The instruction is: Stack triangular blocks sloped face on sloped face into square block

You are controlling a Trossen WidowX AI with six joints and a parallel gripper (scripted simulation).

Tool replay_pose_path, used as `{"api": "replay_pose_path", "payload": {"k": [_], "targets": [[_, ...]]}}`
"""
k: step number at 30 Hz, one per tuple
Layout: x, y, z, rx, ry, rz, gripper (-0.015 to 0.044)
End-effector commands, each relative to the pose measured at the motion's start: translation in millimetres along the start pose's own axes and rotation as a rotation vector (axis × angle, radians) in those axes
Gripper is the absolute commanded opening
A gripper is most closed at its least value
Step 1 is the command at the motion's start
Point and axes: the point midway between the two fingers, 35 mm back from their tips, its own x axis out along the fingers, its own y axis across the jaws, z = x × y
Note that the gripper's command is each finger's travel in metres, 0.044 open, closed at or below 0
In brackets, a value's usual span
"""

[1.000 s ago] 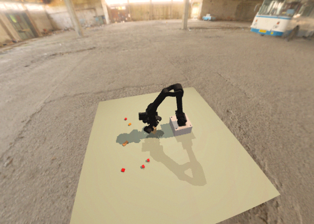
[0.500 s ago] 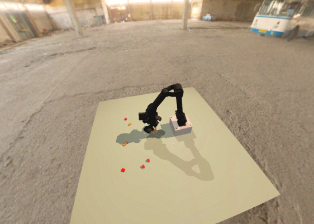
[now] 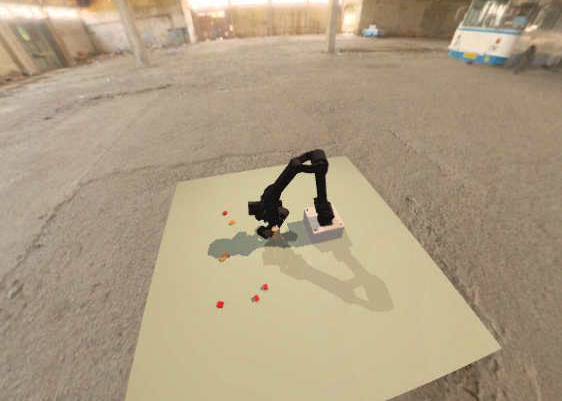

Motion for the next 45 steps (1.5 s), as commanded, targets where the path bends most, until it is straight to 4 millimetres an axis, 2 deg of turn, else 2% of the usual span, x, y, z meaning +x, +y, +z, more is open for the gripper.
{"api": "replay_pose_path", "payload": {"k": [1,2,11,13,18,20,25,26,45], "targets": [[0.0,-0.1,0.0,0.000,0.000,-0.001,0.0420],[0.0,-0.1,0.0,0.000,0.000,-0.001,0.0440],[-2.8,0.3,0.6,0.000,0.000,-0.001,0.0440],[-21.5,2.6,3.6,0.000,-0.001,0.000,0.0440],[-100.0,1.7,2.3,0.000,-0.001,-0.001,0.0440],[-110.7,0.3,0.5,0.000,-0.001,-0.001,0.0440],[-110.7,0.3,0.5,0.000,-0.001,-0.001,0.0440],[-104.9,2.8,3.7,0.003,-0.011,0.006,0.0440],[-104.9,2.8,3.7,0.003,-0.011,0.006,0.0440]]}}
